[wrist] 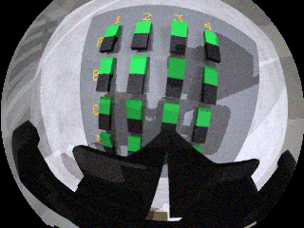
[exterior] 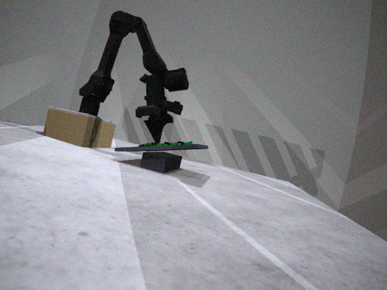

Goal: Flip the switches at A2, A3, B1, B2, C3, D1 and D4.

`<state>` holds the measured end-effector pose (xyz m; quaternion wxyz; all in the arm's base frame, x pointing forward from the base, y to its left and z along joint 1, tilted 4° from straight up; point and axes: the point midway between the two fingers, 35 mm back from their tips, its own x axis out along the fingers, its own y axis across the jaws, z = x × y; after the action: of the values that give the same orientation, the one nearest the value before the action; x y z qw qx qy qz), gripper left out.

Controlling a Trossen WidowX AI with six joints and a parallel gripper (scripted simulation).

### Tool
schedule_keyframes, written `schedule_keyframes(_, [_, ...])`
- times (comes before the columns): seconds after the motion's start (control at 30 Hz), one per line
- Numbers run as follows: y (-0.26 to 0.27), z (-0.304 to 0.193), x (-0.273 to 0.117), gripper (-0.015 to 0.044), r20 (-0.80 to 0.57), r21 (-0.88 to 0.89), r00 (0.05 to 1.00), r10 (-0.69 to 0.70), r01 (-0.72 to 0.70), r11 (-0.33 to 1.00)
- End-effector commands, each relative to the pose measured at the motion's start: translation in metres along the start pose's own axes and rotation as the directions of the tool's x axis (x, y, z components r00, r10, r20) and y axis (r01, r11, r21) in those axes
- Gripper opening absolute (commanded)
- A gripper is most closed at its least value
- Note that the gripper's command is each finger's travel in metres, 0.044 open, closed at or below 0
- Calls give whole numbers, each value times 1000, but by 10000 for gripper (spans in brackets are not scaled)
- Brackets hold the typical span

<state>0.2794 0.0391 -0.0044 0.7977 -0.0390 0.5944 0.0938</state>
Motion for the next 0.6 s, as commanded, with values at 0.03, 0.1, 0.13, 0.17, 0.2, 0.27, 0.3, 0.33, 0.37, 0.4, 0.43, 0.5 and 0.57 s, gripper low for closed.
schedule_keyframes(0.03, [1, 1, 1, 0, 3, 5, 1000, 3, -3, 1000])
schedule_keyframes(0.1, [1, 1, 1, 0, 3, 5, 1000, 3, -3, 1000])
schedule_keyframes(0.13, [1, 1, 1, 0, 3, 5, 1000, 3, -3, 1000])
schedule_keyframes(0.17, [1, 1, 2, 0, 3, 5, 1000, 3, -3, 1000])
schedule_keyframes(0.2, [1, 1, 2, 0, 3, 5, 1000, 3, -3, 1000])
schedule_keyframes(0.27, [1, 1, 2, 0, 3, 5, 1000, 3, -3, 1000])
schedule_keyframes(0.3, [1, 1, 2, 0, 3, 5, 1000, 3, -3, 1000])
schedule_keyframes(0.33, [1, 1, 2, 0, 3, 5, 1000, 3, -3, 1000])
schedule_keyframes(0.37, [1, 1, 2, 0, 3, 5, 1000, 3, -3, 1000])
schedule_keyframes(0.4, [1, 1, 2, 0, 3, 5, 1000, 3, -3, 1000])
schedule_keyframes(0.43, [1, 1, 3, 0, 3, 5, 1000, 3, -3, 1000])
schedule_keyframes(0.5, [0, 2, -8, 0, -2, 1, 1000, 0, 0, 1000])
schedule_keyframes(0.57, [0, 5, -38, 0, -14, 3, 1000, 2, -2, 1000])
